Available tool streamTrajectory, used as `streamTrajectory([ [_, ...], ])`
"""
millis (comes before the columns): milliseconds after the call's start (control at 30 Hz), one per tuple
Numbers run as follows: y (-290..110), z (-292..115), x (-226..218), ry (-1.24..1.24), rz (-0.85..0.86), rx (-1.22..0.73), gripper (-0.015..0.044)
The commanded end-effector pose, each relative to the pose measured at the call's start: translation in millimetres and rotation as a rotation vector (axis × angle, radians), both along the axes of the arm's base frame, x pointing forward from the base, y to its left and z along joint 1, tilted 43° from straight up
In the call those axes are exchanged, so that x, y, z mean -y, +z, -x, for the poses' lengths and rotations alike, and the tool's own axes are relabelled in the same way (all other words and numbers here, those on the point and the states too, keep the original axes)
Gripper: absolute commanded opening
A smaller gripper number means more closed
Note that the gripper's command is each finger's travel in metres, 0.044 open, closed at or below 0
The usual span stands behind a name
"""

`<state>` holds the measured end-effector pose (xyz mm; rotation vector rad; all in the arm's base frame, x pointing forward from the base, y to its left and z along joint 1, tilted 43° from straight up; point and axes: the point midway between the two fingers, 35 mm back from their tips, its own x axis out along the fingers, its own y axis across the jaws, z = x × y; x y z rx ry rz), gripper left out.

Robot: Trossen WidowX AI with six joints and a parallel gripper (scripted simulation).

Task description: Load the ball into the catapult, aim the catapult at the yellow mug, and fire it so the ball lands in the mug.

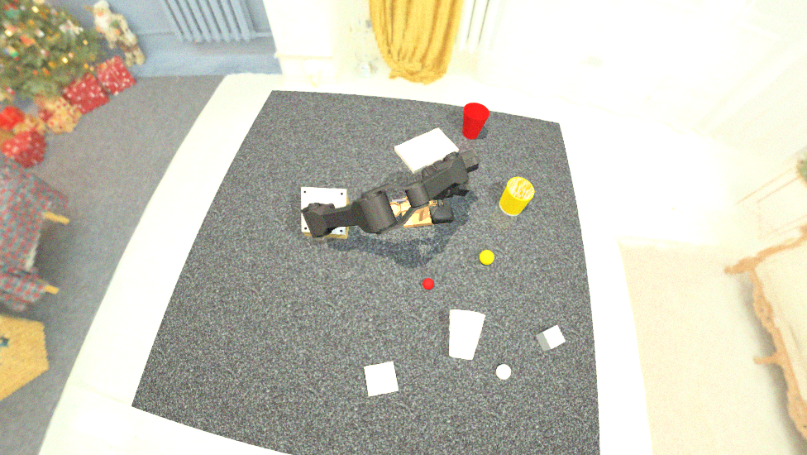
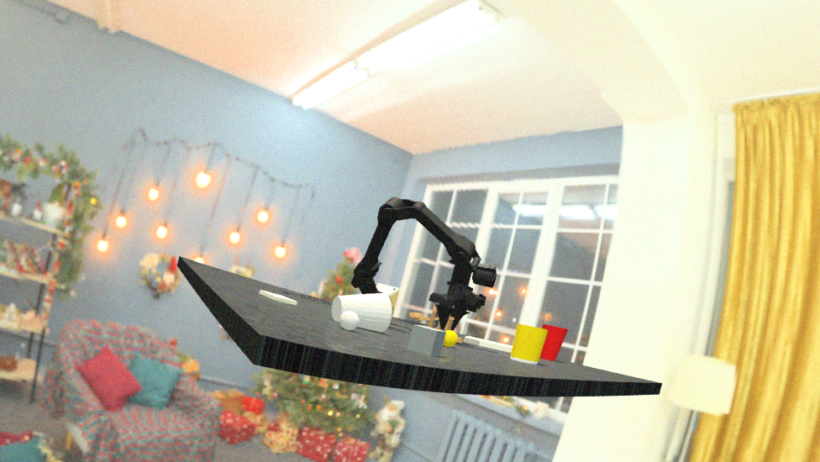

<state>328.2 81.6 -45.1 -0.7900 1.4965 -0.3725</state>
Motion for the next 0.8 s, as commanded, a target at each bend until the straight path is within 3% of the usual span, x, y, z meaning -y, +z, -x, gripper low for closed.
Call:
streamTrajectory([
  [0, 1, 0, -1, 0.000, -0.001, 0.001, 0.0000],
  [33, 1, 0, -1, 0.000, -0.001, 0.001, 0.0000],
  [500, 1, 0, -1, 0.000, -0.001, 0.001, 0.0368],
  [600, 17, -1, -18, 0.001, -0.004, 0.001, 0.0440],
  [767, 71, 8, -67, 0.002, -0.004, -0.002, 0.0440],
])
